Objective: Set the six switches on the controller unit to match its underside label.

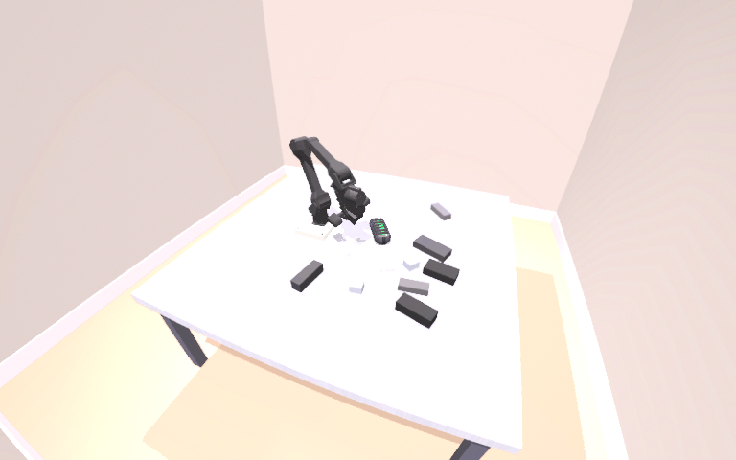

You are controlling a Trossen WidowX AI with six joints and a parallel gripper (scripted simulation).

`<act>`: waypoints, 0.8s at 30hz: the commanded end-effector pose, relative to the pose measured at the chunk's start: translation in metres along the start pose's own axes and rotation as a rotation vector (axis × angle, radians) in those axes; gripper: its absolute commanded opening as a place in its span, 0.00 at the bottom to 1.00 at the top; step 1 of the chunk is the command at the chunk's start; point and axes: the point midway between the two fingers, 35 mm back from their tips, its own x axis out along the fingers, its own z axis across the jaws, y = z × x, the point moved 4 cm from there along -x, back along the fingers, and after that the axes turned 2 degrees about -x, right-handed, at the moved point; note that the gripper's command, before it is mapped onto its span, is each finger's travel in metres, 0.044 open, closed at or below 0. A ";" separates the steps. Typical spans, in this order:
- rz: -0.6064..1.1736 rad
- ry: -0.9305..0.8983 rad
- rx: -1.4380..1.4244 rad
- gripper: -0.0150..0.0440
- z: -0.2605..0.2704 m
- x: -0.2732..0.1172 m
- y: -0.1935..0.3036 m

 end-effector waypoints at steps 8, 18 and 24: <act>-0.101 0.017 0.338 0.25 0.048 0.013 0.002; -0.132 -0.007 0.442 0.25 0.065 0.017 0.006; -0.132 -0.007 0.442 0.25 0.063 0.024 0.005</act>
